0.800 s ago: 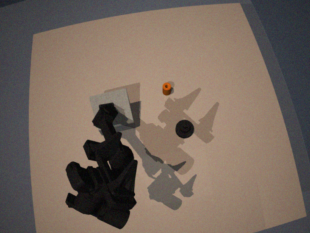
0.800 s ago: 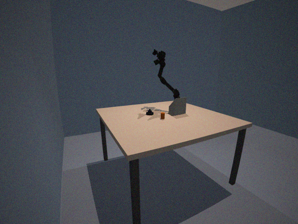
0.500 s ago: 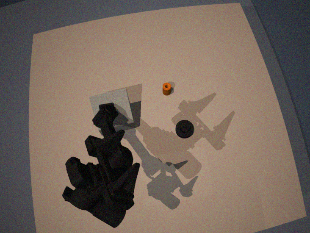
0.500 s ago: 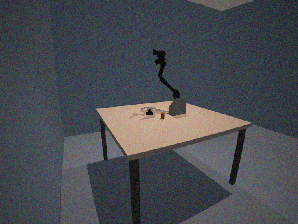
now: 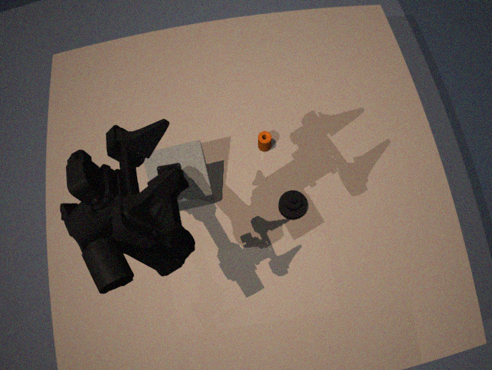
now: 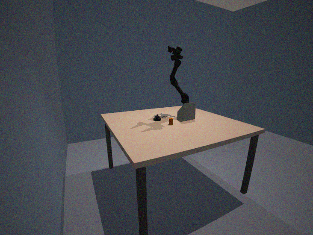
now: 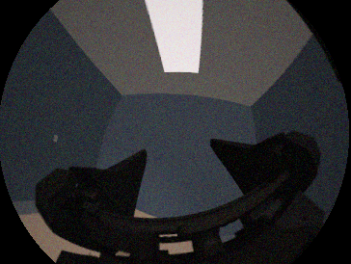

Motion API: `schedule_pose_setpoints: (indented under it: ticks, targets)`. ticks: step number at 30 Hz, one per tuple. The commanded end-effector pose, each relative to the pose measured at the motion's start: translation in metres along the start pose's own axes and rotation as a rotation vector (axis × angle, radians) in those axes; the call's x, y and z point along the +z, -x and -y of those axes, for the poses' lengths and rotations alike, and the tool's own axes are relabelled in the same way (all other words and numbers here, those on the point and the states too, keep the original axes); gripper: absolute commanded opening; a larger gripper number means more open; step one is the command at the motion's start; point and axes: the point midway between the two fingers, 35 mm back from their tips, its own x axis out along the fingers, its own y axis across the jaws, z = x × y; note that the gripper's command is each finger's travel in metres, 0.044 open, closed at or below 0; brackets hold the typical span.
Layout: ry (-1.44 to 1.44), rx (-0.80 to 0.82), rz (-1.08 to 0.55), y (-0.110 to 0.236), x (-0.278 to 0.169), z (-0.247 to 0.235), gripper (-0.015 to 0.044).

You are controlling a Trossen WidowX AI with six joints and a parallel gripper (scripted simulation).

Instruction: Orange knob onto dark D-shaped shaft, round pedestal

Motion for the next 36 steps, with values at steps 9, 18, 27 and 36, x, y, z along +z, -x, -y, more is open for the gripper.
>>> schedule_pose_setpoints:
  ticks: [9,18,27,36]
  targets:
    - [0.002,0.038,-0.1,-0.081,0.007,-0.125,0.044]
    - [-0.044,0.165,-0.265,-0.147,-0.046,-0.244,0.044]
    - [-0.154,0.298,-0.555,-0.184,-0.156,-0.356,0.044]
    - [-0.309,0.357,-0.972,-0.17,-0.296,-0.44,0.044]
